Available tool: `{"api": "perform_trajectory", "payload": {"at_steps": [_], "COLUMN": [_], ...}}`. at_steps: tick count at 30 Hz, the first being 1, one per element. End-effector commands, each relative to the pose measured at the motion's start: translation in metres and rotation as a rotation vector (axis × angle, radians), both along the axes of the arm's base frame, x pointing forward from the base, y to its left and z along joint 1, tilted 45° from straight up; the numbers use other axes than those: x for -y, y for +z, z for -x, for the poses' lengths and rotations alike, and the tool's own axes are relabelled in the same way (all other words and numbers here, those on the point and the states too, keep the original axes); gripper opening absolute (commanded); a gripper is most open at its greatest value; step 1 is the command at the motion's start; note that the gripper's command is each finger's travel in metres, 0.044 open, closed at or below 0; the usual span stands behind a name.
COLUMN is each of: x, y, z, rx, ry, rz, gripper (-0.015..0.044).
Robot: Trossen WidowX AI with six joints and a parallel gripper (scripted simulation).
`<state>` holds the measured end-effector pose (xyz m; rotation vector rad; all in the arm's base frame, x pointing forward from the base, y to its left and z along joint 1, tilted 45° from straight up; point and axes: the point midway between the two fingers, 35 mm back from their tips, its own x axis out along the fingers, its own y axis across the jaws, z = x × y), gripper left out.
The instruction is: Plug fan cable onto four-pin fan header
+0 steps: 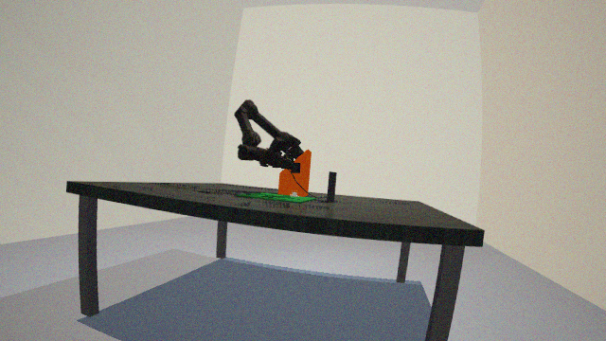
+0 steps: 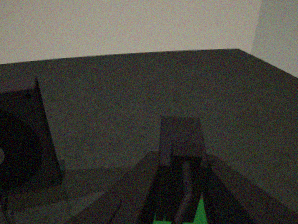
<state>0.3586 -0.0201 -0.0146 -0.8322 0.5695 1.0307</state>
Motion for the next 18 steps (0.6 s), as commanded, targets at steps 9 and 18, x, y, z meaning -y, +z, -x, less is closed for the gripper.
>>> {"api": "perform_trajectory", "payload": {"at_steps": [9, 18], "x": [0.009, 0.016], "y": [-0.006, -0.009], "z": [0.002, 0.003], "rx": [0.001, 0.000], "ry": [0.002, 0.002], "rz": [0.001, 0.001], "gripper": [0.0000, 0.0000]}}
